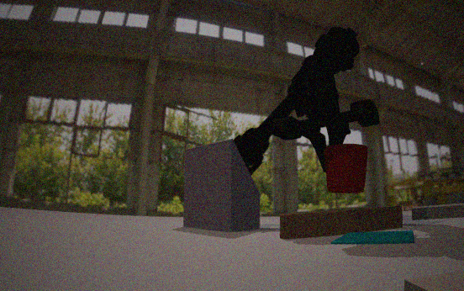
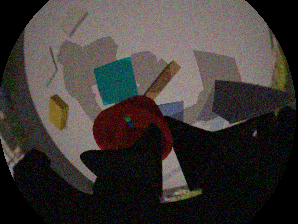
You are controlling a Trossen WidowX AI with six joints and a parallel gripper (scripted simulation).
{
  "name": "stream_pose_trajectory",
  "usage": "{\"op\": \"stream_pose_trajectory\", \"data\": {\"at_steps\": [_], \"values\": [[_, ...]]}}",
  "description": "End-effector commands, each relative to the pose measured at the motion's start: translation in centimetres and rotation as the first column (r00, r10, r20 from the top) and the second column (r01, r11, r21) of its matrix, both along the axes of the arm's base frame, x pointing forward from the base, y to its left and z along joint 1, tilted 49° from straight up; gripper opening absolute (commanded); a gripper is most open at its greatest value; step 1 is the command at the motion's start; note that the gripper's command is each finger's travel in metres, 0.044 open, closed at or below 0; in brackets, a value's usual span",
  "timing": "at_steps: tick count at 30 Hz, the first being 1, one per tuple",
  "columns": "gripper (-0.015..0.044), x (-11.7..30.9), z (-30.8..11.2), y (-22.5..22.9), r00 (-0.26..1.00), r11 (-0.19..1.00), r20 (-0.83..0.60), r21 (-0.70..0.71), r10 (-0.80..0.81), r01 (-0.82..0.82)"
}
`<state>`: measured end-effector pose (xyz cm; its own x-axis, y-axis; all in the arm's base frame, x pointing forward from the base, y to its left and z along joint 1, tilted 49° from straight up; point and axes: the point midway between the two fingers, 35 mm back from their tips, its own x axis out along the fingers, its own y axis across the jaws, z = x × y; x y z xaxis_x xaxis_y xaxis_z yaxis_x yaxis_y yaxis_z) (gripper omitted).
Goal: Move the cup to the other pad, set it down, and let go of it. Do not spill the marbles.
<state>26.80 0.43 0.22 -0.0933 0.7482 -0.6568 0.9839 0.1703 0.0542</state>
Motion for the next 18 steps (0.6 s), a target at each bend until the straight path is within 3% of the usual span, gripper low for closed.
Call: {"op": "stream_pose_trajectory", "data": {"at_steps": [1, 18], "values": [[0.0, 0.6, -0.4, -0.4, 1.0, 1.0, 0.003, -0.003, 0.003, -0.003], [0.0, 3.0, -1.9, -1.5, 1.0, 1.0, 0.005, -0.004, 0.003, -0.003]]}}
